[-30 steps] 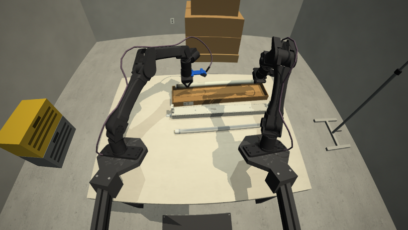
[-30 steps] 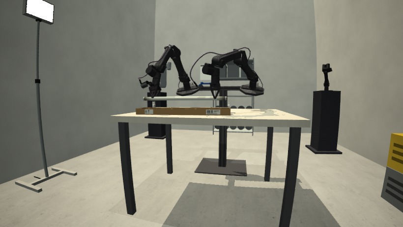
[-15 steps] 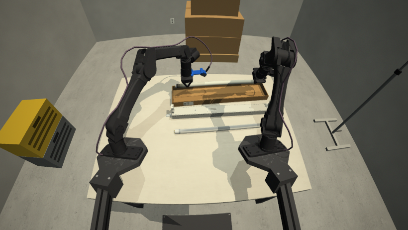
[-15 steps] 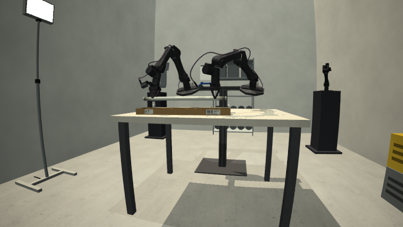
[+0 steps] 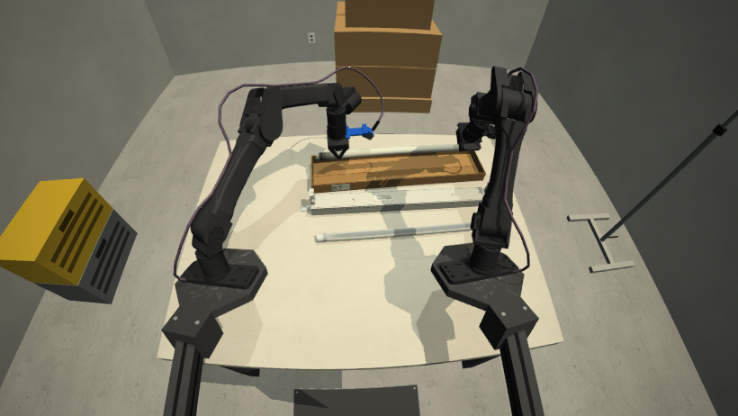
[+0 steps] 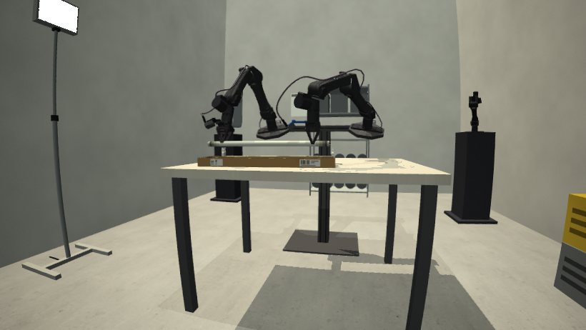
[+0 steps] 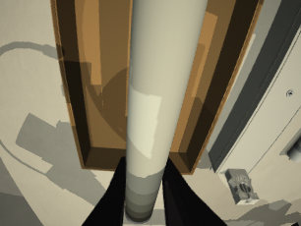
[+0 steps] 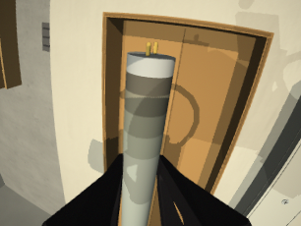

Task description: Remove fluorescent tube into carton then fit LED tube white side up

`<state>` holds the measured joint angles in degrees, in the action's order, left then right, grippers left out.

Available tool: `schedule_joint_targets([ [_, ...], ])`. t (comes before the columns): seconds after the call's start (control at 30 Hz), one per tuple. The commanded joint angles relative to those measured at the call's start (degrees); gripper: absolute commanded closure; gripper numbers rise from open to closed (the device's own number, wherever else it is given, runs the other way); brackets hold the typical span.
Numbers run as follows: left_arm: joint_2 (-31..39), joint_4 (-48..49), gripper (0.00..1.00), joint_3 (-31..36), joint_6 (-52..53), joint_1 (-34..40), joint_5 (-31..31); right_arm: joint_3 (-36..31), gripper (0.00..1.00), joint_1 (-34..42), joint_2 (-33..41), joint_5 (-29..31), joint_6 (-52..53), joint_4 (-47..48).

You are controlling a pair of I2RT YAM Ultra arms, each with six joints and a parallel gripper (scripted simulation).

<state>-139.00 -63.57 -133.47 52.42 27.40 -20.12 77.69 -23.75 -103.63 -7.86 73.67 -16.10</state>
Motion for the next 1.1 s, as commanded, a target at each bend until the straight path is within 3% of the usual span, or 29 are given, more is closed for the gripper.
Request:
schedule_joint_targets([
  [0.0,0.43,-0.2,0.89,-2.09,0.63,0.69,0.76,1.91,0.89,0.12,-0.29,0.39,-0.09,1.57],
  [0.23,-0.71,0.94,0.89,-2.06,0.82,0.03,0.8,-1.65,0.89,0.25,-1.0,0.58,0.28,2.33],
  [0.33,0.4,2.17,0.89,-1.76,0.95,-0.41,0.82,0.16,0.89,0.47,-0.5,-0.11,0.05,3.15],
  [0.4,-0.89,2.46,0.89,1.22,1.03,-0.35,0.86,-1.89,0.89,0.58,-1.86,-0.26,0.06,3.77],
  [0.5,0.07,2.08,0.89,-0.7,-0.15,0.76,0.83,1.39,0.89,-0.33,-0.33,0.26,-0.33,3.23],
  [0.6,-0.4,2.02,0.89,1.78,-0.01,0.74,0.81,1.35,0.89,-0.41,-0.42,0.14,-0.35,3.29],
  [0.7,-0.31,0.6,0.89,-1.09,0.98,0.36,0.78,0.07,0.89,-0.18,-0.75,0.07,0.28,2.63],
  [1.07,-1.4,2.55,0.89,-1.82,1.3,-0.58,0.82,-0.28,0.89,-0.34,-2.69,-0.13,0.38,4.08],
])
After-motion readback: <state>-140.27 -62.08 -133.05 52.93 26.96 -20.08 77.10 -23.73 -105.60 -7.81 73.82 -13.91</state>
